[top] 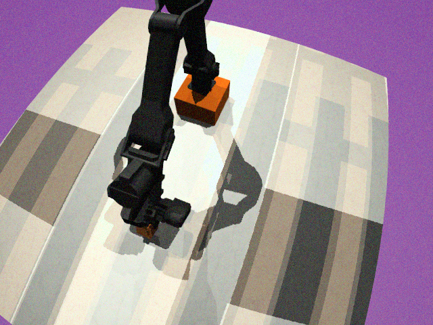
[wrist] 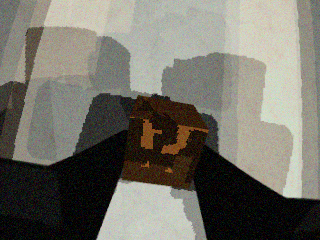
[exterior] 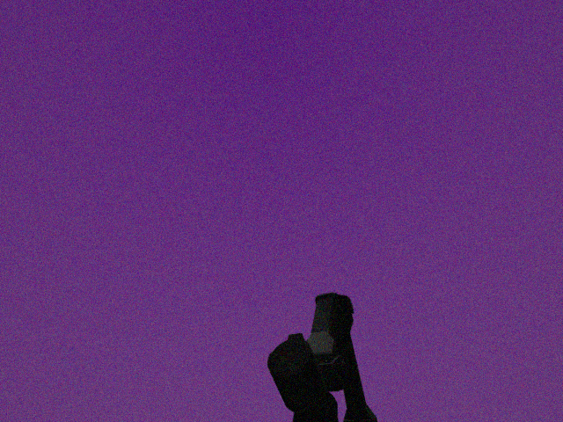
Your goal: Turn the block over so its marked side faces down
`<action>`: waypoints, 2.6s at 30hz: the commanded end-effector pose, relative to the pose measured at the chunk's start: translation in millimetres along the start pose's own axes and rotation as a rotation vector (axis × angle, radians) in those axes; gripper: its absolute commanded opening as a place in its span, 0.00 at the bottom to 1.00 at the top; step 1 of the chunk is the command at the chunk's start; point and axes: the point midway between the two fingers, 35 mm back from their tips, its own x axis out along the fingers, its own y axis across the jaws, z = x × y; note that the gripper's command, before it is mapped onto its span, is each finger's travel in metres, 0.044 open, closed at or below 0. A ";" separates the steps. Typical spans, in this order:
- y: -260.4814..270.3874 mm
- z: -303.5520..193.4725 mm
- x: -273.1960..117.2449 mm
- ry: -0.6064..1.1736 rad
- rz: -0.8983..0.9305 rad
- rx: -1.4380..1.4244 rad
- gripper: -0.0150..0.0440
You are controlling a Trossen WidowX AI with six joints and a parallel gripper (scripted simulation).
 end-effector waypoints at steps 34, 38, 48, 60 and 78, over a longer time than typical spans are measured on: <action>-0.7 -21.1 21.4 -0.494 -0.005 0.006 0.25; -0.7 -20.0 18.7 -0.521 -0.005 0.006 0.25; -0.7 -20.0 18.7 -0.521 -0.005 0.006 0.25; -0.7 -20.0 18.7 -0.521 -0.005 0.006 0.70; -0.7 -20.0 18.7 -0.521 -0.005 0.006 1.00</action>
